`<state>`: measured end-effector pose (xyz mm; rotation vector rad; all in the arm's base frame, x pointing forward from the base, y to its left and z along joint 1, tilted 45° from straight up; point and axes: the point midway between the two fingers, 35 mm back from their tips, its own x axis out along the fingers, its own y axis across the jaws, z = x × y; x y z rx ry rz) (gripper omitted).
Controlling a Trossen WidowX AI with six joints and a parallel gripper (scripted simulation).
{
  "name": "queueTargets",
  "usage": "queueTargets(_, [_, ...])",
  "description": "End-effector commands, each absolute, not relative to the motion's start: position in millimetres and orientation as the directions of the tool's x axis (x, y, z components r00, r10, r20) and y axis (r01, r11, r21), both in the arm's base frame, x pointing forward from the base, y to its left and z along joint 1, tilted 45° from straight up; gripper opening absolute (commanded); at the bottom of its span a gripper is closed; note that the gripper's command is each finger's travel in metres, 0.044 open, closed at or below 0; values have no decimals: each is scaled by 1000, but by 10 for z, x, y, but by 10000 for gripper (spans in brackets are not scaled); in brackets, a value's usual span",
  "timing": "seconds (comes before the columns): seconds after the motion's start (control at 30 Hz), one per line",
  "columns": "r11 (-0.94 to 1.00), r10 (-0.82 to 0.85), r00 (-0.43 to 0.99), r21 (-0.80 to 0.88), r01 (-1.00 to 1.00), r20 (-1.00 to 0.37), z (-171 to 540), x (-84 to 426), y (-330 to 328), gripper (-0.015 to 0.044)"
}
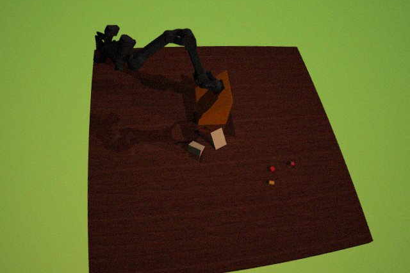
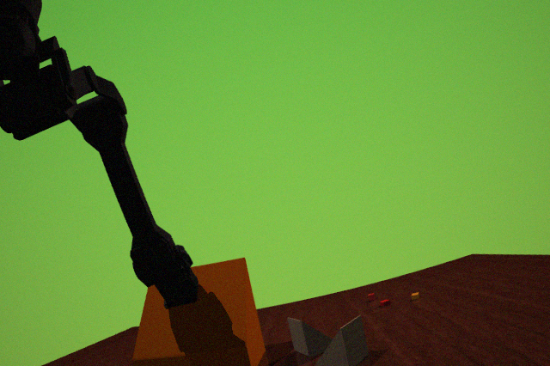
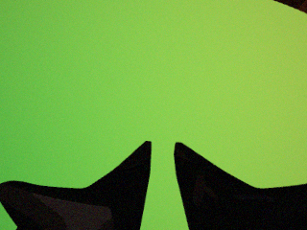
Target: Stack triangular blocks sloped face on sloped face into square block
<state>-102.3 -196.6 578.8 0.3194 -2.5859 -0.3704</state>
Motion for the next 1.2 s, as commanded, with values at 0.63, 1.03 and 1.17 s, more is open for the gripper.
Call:
queueTargets(0.63, [94,-909,-343,917,388,238,4498,1126,-3494,0])
queueTargets(1.03, [-69,-998,-64,400,914,-26,3416,2239,-3494,0])
queueTargets(1.17, [30,-986,36,38,999,-162,2877,2654,-3304,0])
